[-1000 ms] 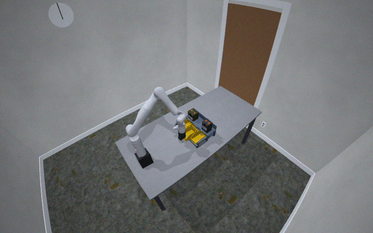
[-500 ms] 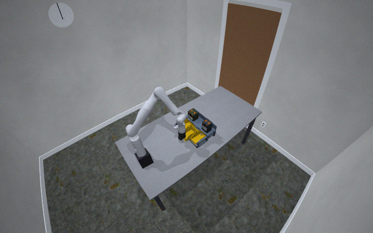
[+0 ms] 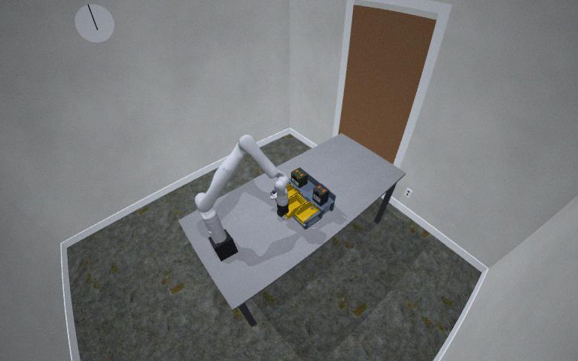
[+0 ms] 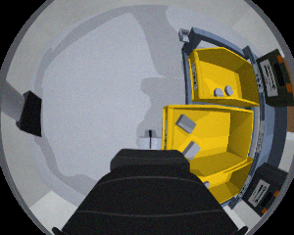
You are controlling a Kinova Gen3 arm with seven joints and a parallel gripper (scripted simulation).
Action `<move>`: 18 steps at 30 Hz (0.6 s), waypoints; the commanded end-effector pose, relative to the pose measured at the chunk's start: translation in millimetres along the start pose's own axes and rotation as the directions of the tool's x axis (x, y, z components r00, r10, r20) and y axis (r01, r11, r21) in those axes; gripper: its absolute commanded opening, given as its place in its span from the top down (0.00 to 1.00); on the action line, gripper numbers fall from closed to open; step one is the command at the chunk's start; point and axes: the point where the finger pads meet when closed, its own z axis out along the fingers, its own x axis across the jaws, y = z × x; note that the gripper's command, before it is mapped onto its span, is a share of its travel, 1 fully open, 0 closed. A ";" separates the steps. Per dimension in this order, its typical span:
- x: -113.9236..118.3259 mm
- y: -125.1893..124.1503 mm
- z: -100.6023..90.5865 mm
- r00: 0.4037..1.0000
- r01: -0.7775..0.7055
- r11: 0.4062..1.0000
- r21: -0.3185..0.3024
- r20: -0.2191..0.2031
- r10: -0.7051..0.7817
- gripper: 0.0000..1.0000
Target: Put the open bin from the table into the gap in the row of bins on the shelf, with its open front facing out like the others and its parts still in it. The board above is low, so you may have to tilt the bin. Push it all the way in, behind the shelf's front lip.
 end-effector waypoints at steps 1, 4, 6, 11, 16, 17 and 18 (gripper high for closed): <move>3.9 0.3 -0.5 1.000 0.002 1.000 -0.001 -0.002 -0.002 1.00; 6.7 0.3 -0.6 1.000 0.002 1.000 -0.001 -0.002 -0.002 1.00; 8.2 0.3 -0.7 1.000 0.002 1.000 -0.001 -0.002 -0.002 1.00; 9.9 0.2 -0.8 1.000 0.002 1.000 -0.001 -0.002 -0.002 1.00; 10.2 0.2 -0.8 1.000 0.002 1.000 -0.001 -0.002 -0.002 1.00; 10.2 0.2 -0.8 1.000 0.002 1.000 -0.001 -0.002 -0.002 1.00; 10.2 0.2 -0.8 1.000 0.002 1.000 -0.001 -0.002 -0.002 1.00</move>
